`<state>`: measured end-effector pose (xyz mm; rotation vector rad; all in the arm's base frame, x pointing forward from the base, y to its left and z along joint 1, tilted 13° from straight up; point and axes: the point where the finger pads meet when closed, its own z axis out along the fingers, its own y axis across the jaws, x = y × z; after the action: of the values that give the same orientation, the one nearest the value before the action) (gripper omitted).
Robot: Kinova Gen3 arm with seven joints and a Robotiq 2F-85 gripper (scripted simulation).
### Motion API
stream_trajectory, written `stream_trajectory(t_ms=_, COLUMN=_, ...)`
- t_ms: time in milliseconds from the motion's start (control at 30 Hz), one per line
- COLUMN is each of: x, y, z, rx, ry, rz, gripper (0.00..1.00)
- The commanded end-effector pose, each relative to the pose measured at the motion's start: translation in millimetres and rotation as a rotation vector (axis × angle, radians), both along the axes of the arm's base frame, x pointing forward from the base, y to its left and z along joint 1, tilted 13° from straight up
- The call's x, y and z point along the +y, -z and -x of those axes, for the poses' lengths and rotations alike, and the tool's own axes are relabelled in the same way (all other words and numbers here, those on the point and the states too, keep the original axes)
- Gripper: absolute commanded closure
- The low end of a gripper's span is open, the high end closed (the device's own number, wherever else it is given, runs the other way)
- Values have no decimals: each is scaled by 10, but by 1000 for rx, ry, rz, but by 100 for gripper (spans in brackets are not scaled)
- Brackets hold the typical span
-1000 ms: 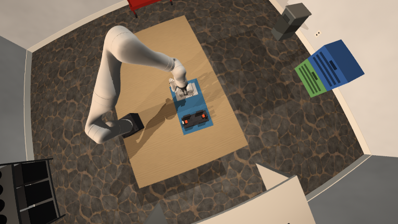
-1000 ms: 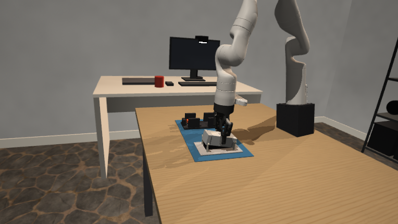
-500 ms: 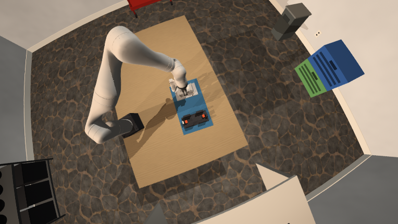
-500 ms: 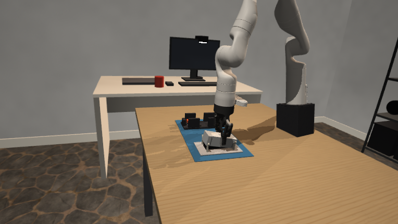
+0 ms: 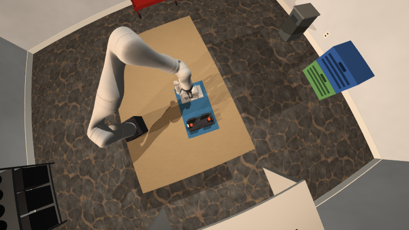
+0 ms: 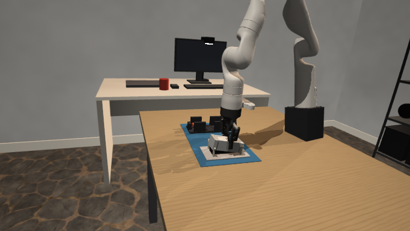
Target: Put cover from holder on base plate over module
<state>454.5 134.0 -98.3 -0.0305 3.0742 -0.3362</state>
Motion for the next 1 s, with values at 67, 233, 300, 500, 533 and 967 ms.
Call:
stream_trajectory(t_ms=67, x=9, y=-14, z=-8, rx=-2, ry=-1, rz=-1, gripper=100)
stream_trajectory(t_ms=233, x=9, y=-17, z=-8, rx=-2, ry=-1, rz=-1, gripper=100)
stream_trajectory(t_ms=300, x=9, y=-17, z=-8, rx=-2, ry=-1, rz=-1, gripper=100)
stream_trajectory(t_ms=500, x=3, y=13, z=-10, rx=-2, ry=-1, rz=-1, gripper=100)
stream_trajectory(t_ms=533, x=1, y=20, z=-11, rx=-2, ry=-1, rz=-1, gripper=100)
stream_trajectory(t_ms=967, x=-2, y=47, z=-21, rx=-4, ry=-1, rz=-2, gripper=100)
